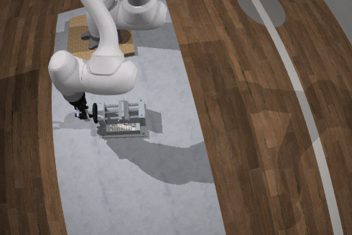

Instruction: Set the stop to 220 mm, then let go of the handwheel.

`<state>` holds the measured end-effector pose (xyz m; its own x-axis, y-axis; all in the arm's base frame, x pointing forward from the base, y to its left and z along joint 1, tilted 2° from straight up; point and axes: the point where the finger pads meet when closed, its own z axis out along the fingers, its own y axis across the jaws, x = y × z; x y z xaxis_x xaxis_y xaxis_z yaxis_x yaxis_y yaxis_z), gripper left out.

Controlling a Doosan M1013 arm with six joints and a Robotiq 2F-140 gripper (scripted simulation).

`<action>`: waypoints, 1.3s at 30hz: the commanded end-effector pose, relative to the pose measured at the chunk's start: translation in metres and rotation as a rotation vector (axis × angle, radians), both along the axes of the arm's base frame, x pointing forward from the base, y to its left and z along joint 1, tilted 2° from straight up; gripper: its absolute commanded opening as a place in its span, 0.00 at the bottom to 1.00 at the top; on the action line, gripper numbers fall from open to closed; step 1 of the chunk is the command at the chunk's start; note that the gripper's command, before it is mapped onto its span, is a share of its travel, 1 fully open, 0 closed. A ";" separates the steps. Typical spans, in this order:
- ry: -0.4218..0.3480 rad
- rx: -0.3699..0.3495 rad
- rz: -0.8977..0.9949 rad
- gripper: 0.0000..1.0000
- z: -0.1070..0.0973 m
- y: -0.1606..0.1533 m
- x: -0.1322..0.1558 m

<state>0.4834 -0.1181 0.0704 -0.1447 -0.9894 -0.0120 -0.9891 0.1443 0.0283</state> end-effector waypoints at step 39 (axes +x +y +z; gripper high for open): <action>0.000 0.000 0.000 0.04 -0.051 0.004 -0.025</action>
